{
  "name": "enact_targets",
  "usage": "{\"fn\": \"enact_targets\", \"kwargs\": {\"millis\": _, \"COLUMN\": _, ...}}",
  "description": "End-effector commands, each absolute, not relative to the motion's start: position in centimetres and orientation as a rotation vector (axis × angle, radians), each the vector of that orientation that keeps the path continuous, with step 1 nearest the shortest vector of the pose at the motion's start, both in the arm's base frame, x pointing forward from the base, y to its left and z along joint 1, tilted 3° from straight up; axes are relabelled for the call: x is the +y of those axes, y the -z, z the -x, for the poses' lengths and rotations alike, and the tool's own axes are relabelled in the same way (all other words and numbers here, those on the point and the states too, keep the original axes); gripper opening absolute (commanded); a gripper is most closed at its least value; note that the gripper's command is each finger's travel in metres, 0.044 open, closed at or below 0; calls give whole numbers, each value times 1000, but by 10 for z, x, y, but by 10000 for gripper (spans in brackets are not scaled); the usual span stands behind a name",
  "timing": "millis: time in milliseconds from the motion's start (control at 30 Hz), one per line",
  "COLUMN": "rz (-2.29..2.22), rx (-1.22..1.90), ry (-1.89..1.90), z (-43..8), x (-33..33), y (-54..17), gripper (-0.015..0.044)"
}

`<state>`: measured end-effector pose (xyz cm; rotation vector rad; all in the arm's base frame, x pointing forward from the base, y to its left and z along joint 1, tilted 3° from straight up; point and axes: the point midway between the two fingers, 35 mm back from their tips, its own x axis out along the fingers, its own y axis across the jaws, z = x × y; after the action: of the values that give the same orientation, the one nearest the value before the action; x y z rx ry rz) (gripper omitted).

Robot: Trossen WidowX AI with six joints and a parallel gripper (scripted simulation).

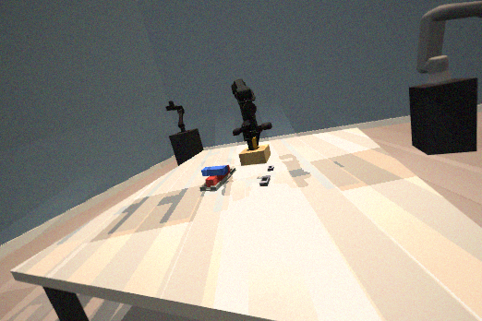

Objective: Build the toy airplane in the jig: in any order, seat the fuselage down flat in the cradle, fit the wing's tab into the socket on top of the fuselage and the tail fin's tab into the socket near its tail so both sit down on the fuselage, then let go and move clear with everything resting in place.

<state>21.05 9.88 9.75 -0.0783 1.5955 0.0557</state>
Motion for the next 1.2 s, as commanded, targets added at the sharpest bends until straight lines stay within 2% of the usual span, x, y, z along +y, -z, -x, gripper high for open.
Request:
{"fn": "enact_targets", "kwargs": {"millis": 0, "rz": 79, "rx": 1595, "ry": -48, "z": -215, "x": 88, "y": -95, "gripper": 0}}
{"fn": "enact_targets", "kwargs": {"millis": 1167, "rz": 40, "rx": 1593, "ry": 9, "z": -235, "x": -23, "y": -76, "gripper": 0}}
